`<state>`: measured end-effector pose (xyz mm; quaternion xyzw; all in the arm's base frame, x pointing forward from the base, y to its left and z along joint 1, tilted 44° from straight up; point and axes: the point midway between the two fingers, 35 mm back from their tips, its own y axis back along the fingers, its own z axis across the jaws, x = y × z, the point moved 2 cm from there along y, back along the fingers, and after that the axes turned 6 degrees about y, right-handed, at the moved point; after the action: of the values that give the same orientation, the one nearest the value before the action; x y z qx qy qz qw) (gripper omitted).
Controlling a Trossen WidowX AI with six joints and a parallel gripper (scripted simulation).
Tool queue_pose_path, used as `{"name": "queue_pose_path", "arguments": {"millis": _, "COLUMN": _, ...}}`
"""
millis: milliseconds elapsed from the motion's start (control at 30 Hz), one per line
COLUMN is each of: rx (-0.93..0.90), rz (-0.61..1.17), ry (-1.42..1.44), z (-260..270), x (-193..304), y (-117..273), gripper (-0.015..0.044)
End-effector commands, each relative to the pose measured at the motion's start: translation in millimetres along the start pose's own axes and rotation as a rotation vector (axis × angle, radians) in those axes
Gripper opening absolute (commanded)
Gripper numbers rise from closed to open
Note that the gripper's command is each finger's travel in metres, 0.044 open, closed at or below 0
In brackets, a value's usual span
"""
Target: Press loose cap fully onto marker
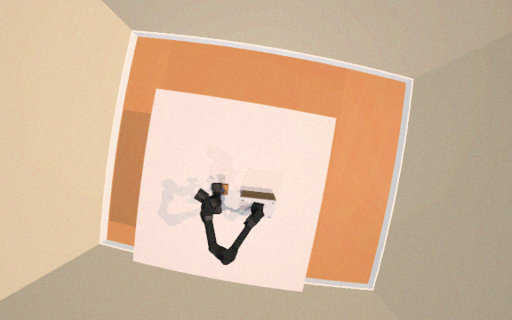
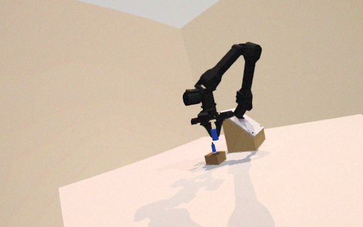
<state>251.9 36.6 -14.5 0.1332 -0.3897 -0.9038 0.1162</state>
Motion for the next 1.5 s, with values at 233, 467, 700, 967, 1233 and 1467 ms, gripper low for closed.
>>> {"name": "queue_pose_path", "arguments": {"millis": 233, "rx": -0.019, "rz": 0.005, "ry": 0.024, "z": -25.1, "x": 10.9, "y": 9.3, "gripper": 0.0}}
{"name": "queue_pose_path", "arguments": {"millis": 467, "rx": -0.02, "rz": 0.005, "ry": 0.024, "z": -24.6, "x": 11.1, "y": 3.2, "gripper": 0.0}}
{"name": "queue_pose_path", "arguments": {"millis": 700, "rx": -0.019, "rz": 0.005, "ry": 0.024, "z": -24.9, "x": 10.5, "y": -5.3, "gripper": 0.0}}
{"name": "queue_pose_path", "arguments": {"millis": 967, "rx": -0.019, "rz": 0.005, "ry": 0.024, "z": -24.9, "x": 10.2, "y": -18.5, "gripper": 0.0}}
{"name": "queue_pose_path", "arguments": {"millis": 1233, "rx": -0.02, "rz": 0.004, "ry": 0.024, "z": -24.4, "x": 10.3, "y": -31.4, "gripper": 0.0}}
{"name": "queue_pose_path", "arguments": {"millis": 1467, "rx": -0.021, "rz": 0.004, "ry": 0.024, "z": -23.7, "x": 10.9, "y": -42.5, "gripper": 0.0}}
